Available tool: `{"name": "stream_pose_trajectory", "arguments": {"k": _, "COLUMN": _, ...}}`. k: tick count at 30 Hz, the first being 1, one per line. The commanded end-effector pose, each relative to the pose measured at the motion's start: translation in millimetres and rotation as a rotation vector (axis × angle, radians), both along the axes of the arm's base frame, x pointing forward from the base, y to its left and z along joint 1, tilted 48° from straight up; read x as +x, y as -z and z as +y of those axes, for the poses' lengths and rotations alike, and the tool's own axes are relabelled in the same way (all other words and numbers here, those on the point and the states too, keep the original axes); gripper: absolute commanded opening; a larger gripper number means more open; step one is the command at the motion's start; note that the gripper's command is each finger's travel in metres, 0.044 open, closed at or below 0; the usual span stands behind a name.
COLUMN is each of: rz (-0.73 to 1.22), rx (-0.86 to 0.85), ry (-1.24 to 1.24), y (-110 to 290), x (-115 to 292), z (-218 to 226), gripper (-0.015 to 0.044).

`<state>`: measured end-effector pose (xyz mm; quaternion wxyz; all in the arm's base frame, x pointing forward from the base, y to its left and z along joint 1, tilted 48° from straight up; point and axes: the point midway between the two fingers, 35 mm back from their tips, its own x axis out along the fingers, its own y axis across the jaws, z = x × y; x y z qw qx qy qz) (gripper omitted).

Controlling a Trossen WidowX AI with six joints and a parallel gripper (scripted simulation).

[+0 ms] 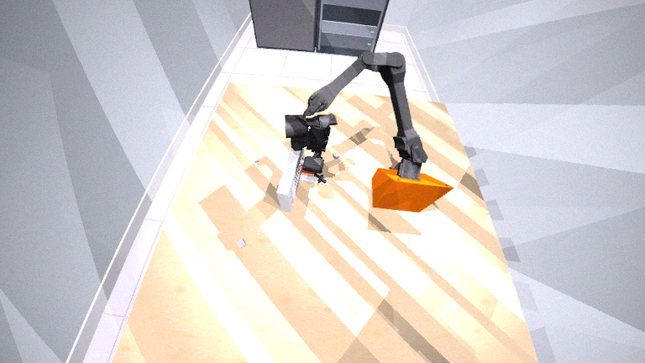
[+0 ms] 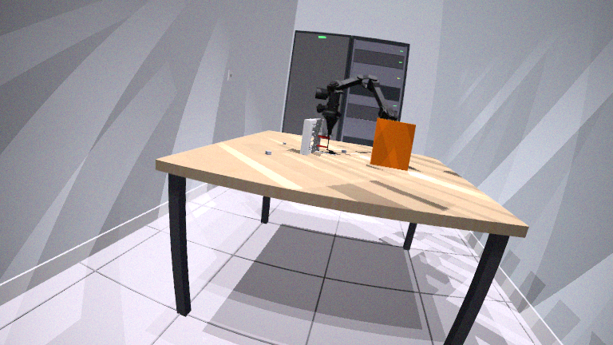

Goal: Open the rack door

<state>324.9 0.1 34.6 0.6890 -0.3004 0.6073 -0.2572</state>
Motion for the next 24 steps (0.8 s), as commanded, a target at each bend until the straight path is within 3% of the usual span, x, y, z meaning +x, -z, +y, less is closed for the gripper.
{"name": "stream_pose_trajectory", "arguments": {"k": 1, "rz": 0.006, "rx": -0.007, "ry": 0.002, "y": 4.3, "x": -0.7, "z": -6.6, "gripper": 0.0281}}
{"name": "stream_pose_trajectory", "arguments": {"k": 2, "rz": 0.006, "rx": -0.007, "ry": 0.002, "y": 4.4, "x": -0.7, "z": -6.8, "gripper": 0.0281}}
{"name": "stream_pose_trajectory", "arguments": {"k": 9, "rz": 0.006, "rx": -0.007, "ry": 0.002, "y": 4.4, "x": -0.7, "z": -6.8, "gripper": 0.0097}}
{"name": "stream_pose_trajectory", "arguments": {"k": 24, "rz": 0.006, "rx": -0.007, "ry": 0.002, "y": 4.4, "x": -0.7, "z": -6.8, "gripper": 0.0009}}
